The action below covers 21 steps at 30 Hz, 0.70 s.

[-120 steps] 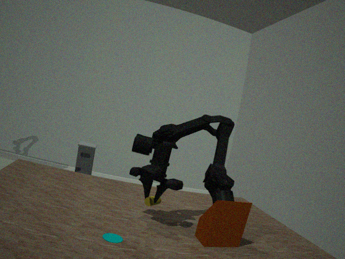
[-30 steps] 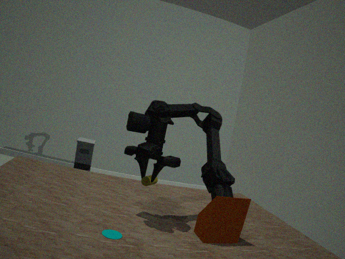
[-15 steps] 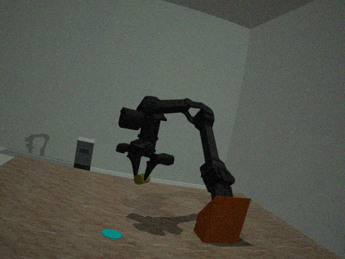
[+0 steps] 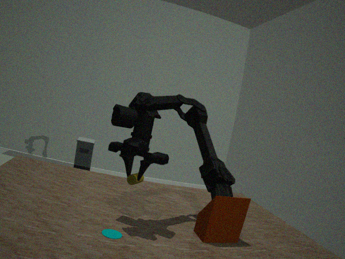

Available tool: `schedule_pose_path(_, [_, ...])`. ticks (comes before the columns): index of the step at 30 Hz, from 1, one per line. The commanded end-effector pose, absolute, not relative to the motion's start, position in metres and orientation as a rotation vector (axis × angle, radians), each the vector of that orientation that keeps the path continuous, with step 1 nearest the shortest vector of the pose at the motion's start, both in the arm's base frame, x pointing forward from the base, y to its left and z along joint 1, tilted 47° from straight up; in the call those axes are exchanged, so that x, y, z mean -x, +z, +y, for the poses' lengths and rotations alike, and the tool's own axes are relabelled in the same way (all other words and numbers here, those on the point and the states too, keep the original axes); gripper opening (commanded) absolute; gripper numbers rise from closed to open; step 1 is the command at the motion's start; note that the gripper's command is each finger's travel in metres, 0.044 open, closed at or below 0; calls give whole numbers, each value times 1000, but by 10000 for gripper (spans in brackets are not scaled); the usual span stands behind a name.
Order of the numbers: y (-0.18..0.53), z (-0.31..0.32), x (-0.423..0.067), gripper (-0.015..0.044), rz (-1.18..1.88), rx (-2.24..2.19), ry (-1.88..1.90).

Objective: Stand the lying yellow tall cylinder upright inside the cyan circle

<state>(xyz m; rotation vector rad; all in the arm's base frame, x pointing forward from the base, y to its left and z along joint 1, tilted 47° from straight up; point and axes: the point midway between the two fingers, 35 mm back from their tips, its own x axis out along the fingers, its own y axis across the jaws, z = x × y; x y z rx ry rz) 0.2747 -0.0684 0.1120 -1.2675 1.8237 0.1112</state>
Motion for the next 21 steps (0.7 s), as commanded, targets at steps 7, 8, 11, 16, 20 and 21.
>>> schedule_pose_path(7, [97, -52, -294, 105, 1822, 1280, 137])
schedule_pose_path(8, [95, -51, -296, 105, 1823, 1281, 139])
schedule_pose_path(11, [90, -46, -301, 105, 1824, 1287, 146])
schedule_pose_path(16, [82, -38, -309, 105, 1826, 1297, 158])
schedule_pose_path(20, [74, -31, -315, 105, 1828, 1305, 167])
schedule_pose_path(21, [72, -30, -317, 105, 1829, 1307, 170])
